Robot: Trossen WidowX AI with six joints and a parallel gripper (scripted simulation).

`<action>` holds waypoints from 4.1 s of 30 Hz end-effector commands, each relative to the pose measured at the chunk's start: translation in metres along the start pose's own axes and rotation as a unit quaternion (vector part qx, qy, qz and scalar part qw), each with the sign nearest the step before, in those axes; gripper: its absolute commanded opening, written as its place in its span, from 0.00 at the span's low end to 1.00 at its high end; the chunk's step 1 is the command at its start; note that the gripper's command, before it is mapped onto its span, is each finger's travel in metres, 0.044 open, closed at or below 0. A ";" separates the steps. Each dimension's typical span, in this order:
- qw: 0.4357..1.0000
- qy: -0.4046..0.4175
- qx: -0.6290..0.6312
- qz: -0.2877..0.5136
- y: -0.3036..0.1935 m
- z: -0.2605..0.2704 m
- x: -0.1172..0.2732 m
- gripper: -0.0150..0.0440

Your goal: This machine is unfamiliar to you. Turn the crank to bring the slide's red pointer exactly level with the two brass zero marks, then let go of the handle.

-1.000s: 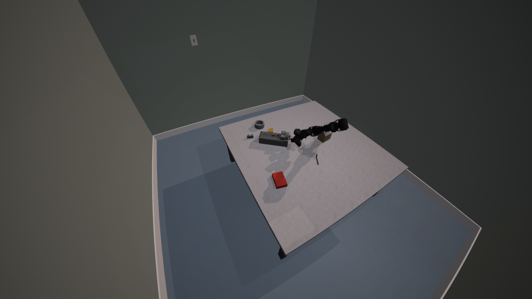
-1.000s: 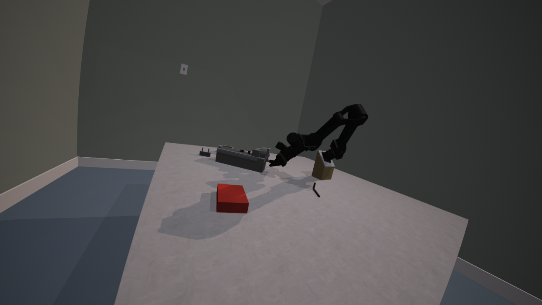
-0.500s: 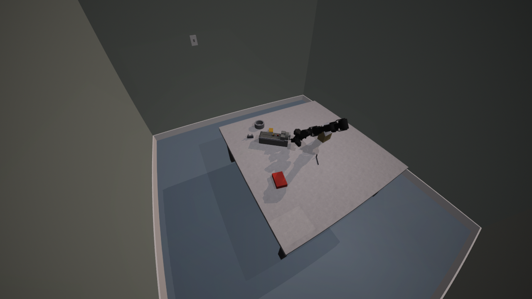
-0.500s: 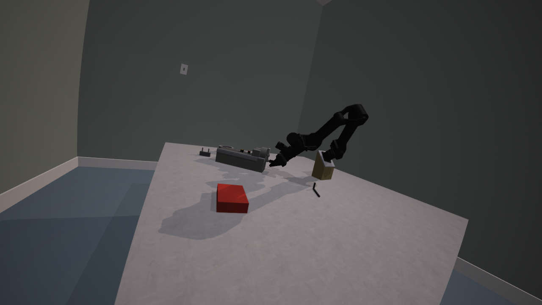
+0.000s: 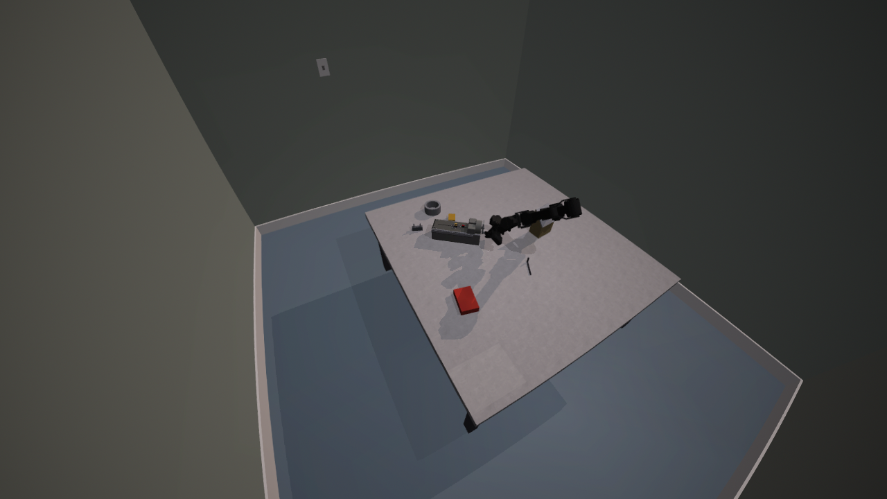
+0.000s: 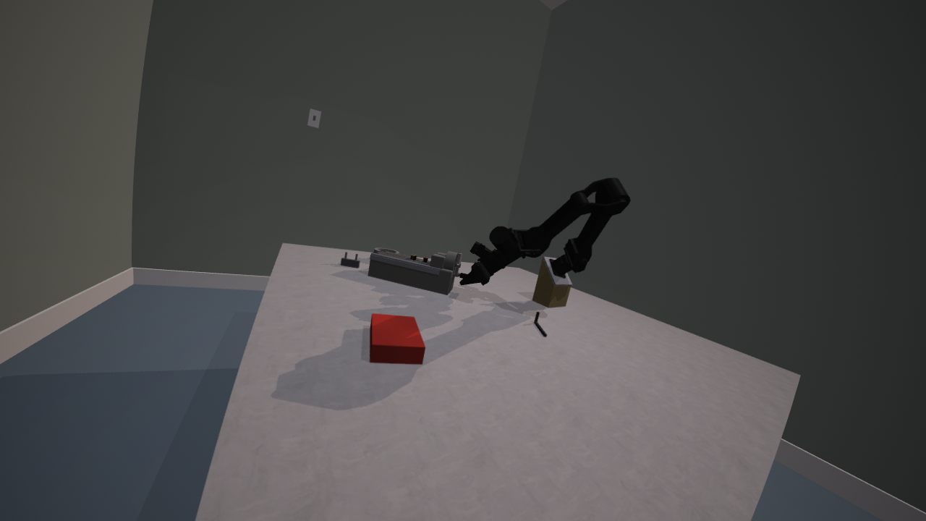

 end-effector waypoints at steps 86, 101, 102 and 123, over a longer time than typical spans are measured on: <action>1.000 0.012 0.004 0.004 0.022 0.031 0.031 0.25; 1.000 0.012 0.005 0.003 0.038 0.019 0.042 0.25; 1.000 0.012 0.005 0.003 0.038 0.018 0.043 0.25; 1.000 0.012 0.005 0.003 0.044 0.003 0.044 0.25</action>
Point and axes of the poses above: the point midway between the two fingers, 35 mm back from their tips, its own x axis back along the fingers, its own z axis across the jaws, y = z × x, the point moved 2 cm from there along x, back along the fingers, and after that the axes turned 15 degrees about -x, right-handed, at the moved point
